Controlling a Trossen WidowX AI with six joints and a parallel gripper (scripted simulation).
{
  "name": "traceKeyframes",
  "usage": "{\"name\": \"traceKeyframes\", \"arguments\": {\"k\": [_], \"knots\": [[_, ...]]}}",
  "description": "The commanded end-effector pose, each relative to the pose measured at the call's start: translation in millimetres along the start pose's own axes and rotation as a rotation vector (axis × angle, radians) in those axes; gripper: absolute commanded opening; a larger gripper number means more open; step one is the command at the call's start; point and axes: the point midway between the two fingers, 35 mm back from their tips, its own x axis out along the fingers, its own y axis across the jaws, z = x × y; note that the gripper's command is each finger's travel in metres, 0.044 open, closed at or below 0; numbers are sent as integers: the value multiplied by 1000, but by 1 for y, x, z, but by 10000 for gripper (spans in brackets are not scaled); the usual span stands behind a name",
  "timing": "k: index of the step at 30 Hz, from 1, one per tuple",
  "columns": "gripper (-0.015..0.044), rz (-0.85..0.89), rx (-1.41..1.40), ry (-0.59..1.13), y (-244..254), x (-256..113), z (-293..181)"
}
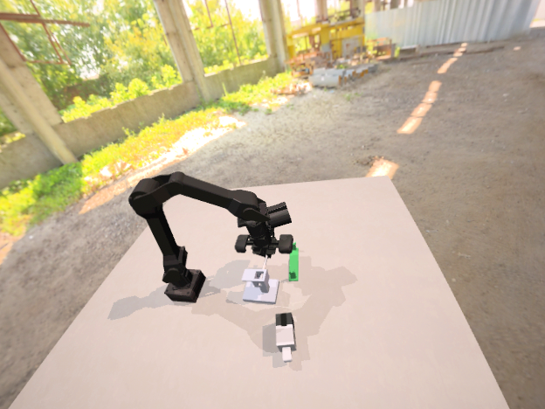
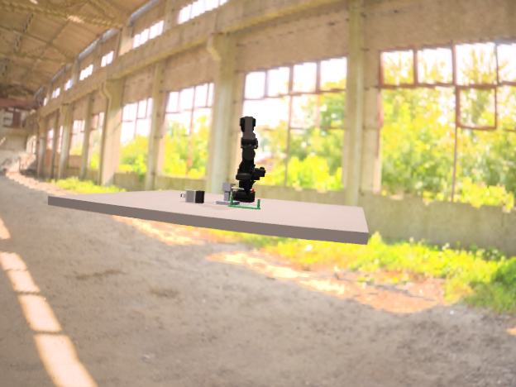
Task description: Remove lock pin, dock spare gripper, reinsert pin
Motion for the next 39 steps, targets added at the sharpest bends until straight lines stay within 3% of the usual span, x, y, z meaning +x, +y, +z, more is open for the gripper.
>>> {"name": "traceKeyframes", "arguments": {"k": [1,39], "knots": [[0,4,-2,-15,2,1,2],[0,13,1,-15,0,-1,30]]}}
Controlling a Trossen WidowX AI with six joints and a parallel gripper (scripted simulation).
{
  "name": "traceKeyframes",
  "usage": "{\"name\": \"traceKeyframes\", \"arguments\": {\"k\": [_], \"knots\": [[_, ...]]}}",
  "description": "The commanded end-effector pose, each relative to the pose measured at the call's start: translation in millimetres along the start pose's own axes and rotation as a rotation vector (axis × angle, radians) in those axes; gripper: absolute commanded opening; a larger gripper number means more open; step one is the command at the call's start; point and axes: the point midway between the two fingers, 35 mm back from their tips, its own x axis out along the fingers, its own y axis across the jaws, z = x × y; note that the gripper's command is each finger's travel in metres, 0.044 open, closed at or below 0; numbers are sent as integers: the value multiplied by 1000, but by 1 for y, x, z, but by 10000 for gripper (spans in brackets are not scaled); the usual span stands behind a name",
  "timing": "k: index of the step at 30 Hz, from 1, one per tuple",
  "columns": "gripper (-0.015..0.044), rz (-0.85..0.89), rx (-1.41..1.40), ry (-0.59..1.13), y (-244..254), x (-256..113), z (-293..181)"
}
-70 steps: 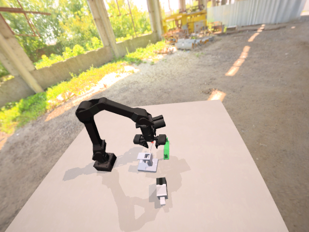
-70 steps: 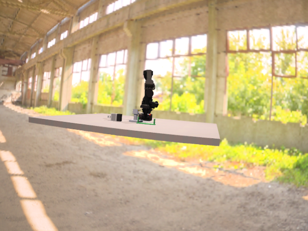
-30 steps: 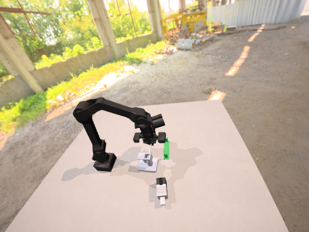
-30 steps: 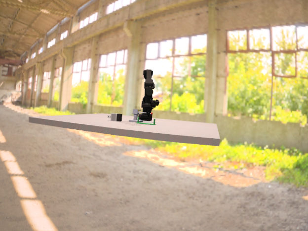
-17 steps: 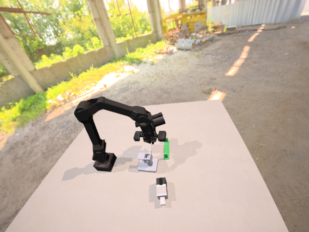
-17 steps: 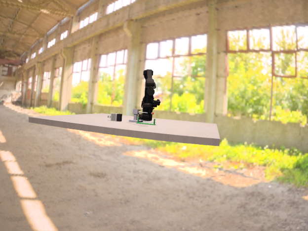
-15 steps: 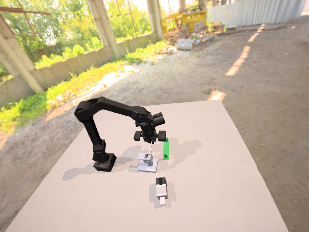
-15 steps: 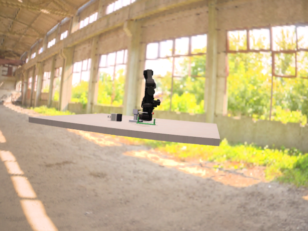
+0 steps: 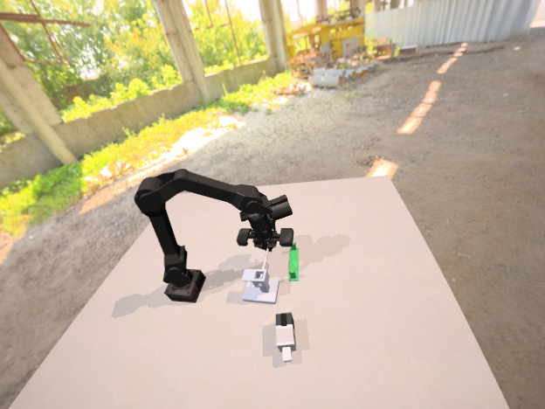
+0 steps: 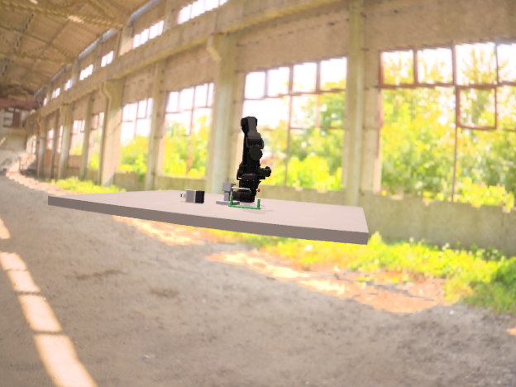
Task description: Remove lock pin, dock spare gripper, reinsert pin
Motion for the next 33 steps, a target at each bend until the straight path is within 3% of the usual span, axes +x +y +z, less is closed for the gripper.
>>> {"name": "traceKeyframes", "arguments": {"k": [1,33], "knots": [[0,-2,3,1,-2,-1,3],[0,20,6,4,-2,-2,28]]}}
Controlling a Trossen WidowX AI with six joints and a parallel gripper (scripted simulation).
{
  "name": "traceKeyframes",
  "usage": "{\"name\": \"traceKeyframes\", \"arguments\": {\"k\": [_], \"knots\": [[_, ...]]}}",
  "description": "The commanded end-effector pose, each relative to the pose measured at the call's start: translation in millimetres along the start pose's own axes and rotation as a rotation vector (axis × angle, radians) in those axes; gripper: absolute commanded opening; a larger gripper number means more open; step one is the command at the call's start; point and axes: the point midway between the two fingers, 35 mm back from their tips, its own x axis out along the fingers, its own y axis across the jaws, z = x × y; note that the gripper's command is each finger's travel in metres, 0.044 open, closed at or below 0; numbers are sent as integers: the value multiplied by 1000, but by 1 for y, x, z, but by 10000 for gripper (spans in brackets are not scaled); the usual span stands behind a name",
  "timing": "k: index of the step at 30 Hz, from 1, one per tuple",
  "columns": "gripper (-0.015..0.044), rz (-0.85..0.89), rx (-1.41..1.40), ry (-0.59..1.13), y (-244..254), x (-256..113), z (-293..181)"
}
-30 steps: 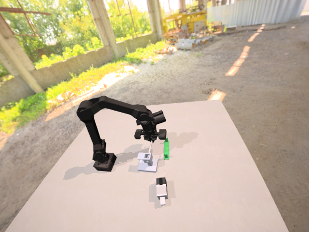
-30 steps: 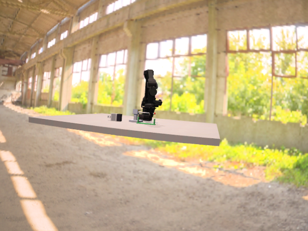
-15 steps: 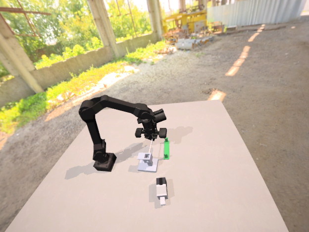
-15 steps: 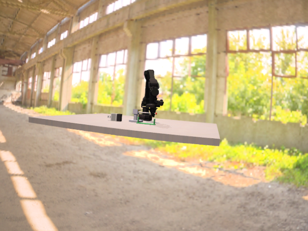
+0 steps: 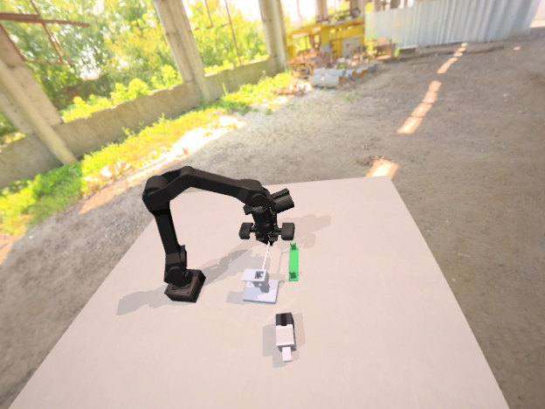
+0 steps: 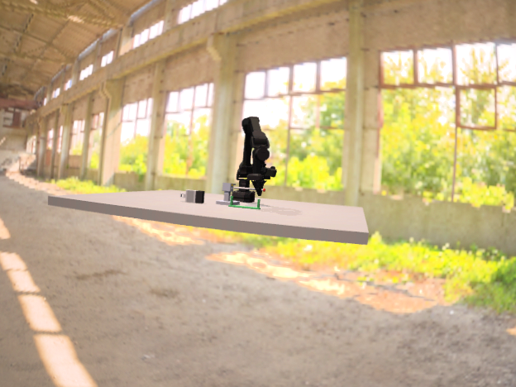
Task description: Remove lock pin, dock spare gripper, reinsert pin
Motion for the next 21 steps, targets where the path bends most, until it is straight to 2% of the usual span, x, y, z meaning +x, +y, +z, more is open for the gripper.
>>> {"name": "traceKeyframes", "arguments": {"k": [1,21], "knots": [[0,-2,3,2,-2,-2,4],[0,12,5,4,-2,-5,20]]}}
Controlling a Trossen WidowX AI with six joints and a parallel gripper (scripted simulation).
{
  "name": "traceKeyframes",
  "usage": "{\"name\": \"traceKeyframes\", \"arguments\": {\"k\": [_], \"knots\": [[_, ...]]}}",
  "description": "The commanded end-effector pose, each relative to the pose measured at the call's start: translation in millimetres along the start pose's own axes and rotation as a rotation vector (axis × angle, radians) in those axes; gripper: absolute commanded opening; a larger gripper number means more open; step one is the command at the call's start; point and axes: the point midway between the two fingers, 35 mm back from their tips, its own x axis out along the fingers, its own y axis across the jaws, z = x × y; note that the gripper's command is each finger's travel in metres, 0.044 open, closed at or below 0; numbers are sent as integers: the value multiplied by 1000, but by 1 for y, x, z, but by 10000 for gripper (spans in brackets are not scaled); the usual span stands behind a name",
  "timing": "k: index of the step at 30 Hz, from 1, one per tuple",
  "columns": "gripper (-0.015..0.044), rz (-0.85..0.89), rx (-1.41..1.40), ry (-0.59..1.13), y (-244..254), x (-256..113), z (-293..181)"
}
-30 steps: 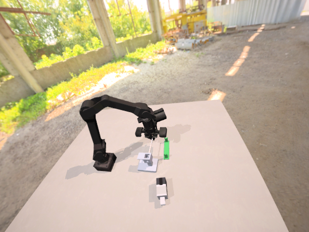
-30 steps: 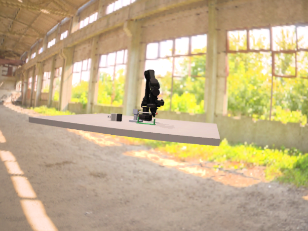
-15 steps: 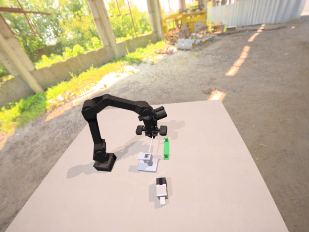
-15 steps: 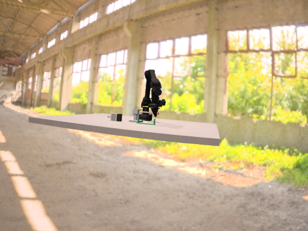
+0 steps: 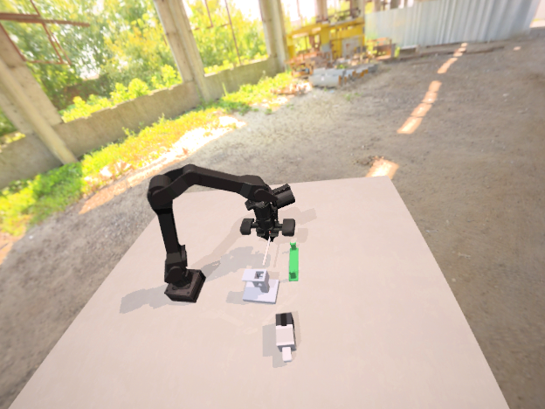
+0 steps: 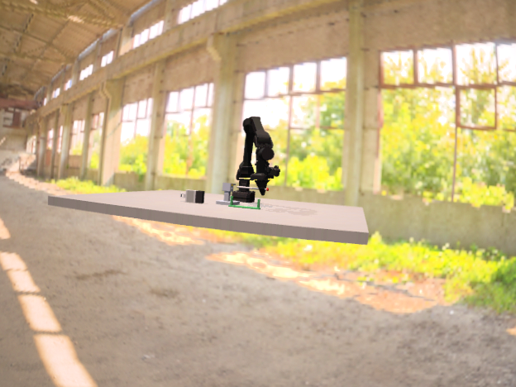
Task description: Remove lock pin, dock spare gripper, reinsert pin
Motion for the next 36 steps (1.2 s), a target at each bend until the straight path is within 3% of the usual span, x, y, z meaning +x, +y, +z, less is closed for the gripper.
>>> {"name": "traceKeyframes", "arguments": {"k": [1,19,36], "knots": [[0,-3,2,1,-2,-2,4],[0,13,-2,8,4,-29,3],[0,17,-24,10,-17,-28,16]]}}
